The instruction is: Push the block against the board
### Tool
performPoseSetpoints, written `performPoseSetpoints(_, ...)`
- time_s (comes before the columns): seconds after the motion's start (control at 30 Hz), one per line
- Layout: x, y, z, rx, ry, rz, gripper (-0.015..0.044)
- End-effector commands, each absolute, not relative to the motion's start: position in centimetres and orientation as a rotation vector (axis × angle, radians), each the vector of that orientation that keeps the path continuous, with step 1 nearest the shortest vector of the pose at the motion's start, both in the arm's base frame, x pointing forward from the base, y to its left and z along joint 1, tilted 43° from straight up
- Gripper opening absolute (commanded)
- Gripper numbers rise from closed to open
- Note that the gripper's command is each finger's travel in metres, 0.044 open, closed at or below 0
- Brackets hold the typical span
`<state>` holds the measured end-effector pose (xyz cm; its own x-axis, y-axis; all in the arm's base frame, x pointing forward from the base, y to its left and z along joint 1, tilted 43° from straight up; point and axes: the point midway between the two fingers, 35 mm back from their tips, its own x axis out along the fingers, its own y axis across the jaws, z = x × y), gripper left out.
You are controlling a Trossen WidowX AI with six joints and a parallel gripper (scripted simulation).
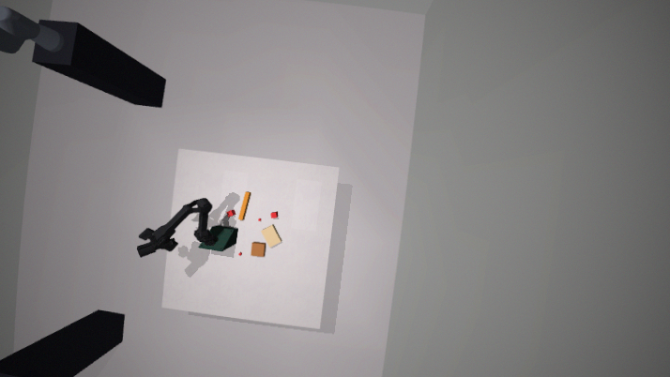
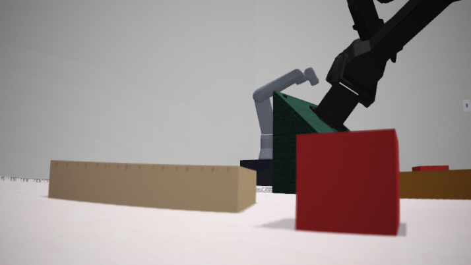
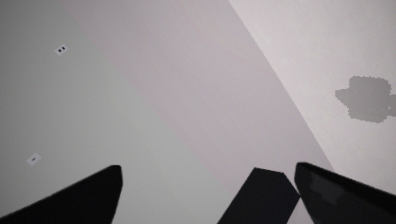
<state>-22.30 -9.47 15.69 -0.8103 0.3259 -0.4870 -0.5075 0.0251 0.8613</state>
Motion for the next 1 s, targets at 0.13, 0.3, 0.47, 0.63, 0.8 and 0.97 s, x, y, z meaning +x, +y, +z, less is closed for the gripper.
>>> performPoseSetpoints(0.13, -22.2, -10.3, 15.4, -0.241, 1.7, 1.873, 0.0269)
performPoseSetpoints(0.3, -21.4, -13.2, 14.3, -0.426, 1.608, 1.968, 0.0138)
performPoseSetpoints(0.47, -20.2, -16.0, 13.2, -0.608, 1.502, 2.06, 0.0006)
performPoseSetpoints(0.63, -18.7, -18.7, 12.1, -0.788, 1.384, 2.147, 0.0)
performPoseSetpoints(0.8, -17.2, -20.7, 11.5, -0.896, 1.294, 2.235, 0.0)
performPoseSetpoints(0.97, -15.9, -22.1, 11.0, -0.976, 1.221, 2.303, 0.0)
